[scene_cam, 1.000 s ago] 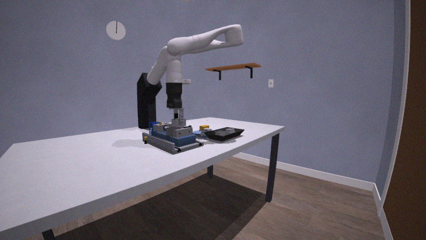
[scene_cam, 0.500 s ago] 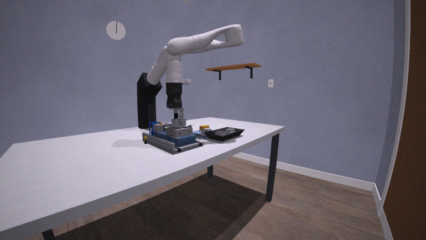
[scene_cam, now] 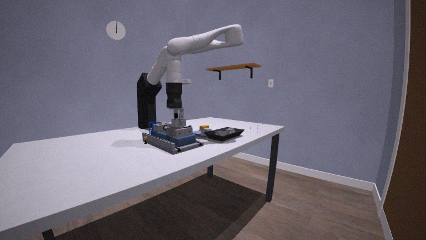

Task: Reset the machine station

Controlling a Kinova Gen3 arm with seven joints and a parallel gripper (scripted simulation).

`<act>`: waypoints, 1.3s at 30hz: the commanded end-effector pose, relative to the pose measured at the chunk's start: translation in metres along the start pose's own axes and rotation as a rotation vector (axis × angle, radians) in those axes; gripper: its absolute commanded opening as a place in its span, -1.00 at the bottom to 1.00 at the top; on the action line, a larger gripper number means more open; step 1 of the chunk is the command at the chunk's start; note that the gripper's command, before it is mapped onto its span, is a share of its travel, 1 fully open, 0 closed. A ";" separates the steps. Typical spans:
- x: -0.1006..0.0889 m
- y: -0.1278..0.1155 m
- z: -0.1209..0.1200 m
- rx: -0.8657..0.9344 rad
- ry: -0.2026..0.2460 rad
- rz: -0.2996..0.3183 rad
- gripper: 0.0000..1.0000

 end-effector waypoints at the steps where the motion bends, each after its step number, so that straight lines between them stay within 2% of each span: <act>1: 0.001 -0.001 0.001 -0.007 -0.003 -0.003 -1.00; 39: 0.003 -0.002 -0.003 -0.014 -0.002 -0.003 -1.00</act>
Point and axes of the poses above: the point where the finger pads meet when closed, its own x axis out along the fingers, its own z axis across the jaws, y = z × x, the point moved 4 cm from there along -x, back along the fingers, and after that the axes turned 9 degrees about x, right-handed, at the moved point
